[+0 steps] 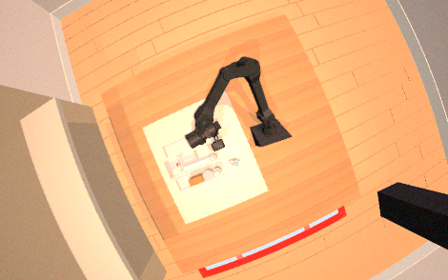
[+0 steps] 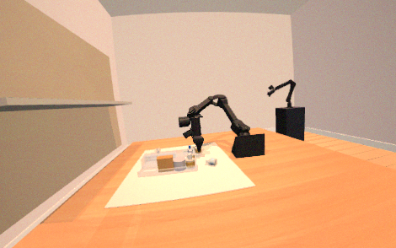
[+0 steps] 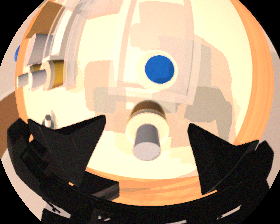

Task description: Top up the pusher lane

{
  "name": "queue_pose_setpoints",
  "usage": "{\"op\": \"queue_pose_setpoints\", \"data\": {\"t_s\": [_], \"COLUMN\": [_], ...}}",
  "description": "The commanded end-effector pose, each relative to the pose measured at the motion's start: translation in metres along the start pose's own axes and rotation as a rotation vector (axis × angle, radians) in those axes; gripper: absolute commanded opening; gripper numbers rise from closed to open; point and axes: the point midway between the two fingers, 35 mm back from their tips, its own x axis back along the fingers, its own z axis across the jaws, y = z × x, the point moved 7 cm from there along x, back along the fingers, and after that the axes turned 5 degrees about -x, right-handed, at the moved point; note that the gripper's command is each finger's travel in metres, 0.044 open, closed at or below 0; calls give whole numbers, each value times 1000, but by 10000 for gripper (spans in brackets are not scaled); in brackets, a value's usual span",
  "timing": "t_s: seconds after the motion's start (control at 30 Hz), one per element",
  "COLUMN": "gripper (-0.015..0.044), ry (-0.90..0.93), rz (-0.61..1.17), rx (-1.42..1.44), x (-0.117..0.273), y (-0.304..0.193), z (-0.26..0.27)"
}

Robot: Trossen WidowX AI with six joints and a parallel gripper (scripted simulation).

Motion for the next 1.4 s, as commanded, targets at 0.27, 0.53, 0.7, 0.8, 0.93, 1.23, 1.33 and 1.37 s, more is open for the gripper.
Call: {"op": "queue_pose_setpoints", "data": {"t_s": [0.27,0.53,0.7,0.8,0.93,1.23,1.33,1.37], "gripper": [177,85,0,0,0,0,0,0], "ry": [-4,-3,24,27,29,21,14,12], "rz": [0,2,44,33,22,8,6,6], "rx": [10,13,90,91,88,59,44,38], "x": [-2,-2,1,13,30,67,78,82], "y": [-1,-2,-22,-17,-11,0,3,4], "z": [1,1,6,5,4,0,-1,-2]}}
